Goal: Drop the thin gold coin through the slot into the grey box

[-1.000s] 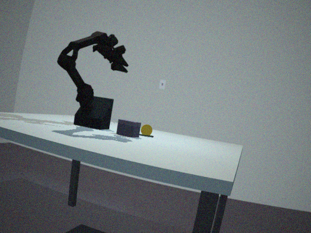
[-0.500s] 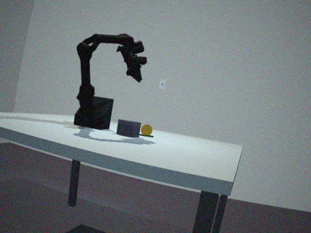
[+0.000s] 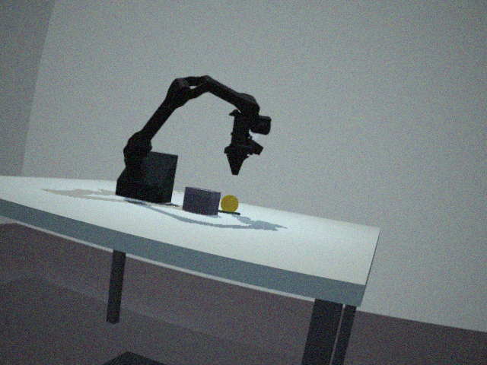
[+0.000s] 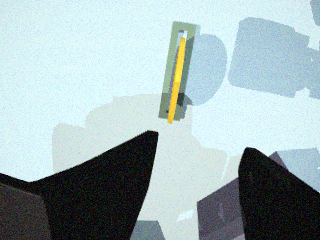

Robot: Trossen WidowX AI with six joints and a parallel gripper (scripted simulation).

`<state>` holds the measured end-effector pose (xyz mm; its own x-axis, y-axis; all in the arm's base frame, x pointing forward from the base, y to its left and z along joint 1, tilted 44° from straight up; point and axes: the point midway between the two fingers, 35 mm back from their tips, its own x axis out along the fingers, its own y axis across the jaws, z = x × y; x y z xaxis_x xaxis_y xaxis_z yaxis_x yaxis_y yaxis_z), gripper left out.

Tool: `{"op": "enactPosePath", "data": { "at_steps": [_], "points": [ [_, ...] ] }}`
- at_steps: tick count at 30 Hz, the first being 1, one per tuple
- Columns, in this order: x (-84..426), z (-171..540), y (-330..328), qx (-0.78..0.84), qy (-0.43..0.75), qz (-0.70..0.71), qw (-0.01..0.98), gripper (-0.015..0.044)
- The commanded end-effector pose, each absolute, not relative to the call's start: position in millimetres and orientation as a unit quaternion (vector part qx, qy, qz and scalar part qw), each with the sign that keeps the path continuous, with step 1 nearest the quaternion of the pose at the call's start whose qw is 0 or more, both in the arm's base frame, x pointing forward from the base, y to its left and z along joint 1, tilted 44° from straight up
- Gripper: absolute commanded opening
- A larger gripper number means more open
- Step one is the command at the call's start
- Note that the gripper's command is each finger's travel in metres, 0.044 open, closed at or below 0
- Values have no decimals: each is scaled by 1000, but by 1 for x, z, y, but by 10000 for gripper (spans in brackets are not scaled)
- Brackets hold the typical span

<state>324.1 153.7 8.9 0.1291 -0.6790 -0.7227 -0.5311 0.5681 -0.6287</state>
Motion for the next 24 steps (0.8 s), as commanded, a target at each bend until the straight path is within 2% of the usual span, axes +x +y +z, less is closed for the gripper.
{"op": "enactPosePath", "data": {
  "at_steps": [1, 24],
  "points": [
    [326, 0, 154, -454, 670, -58, 585, 161],
    [327, -43, 118, -455, 669, -58, 585, 161]
  ]
}}
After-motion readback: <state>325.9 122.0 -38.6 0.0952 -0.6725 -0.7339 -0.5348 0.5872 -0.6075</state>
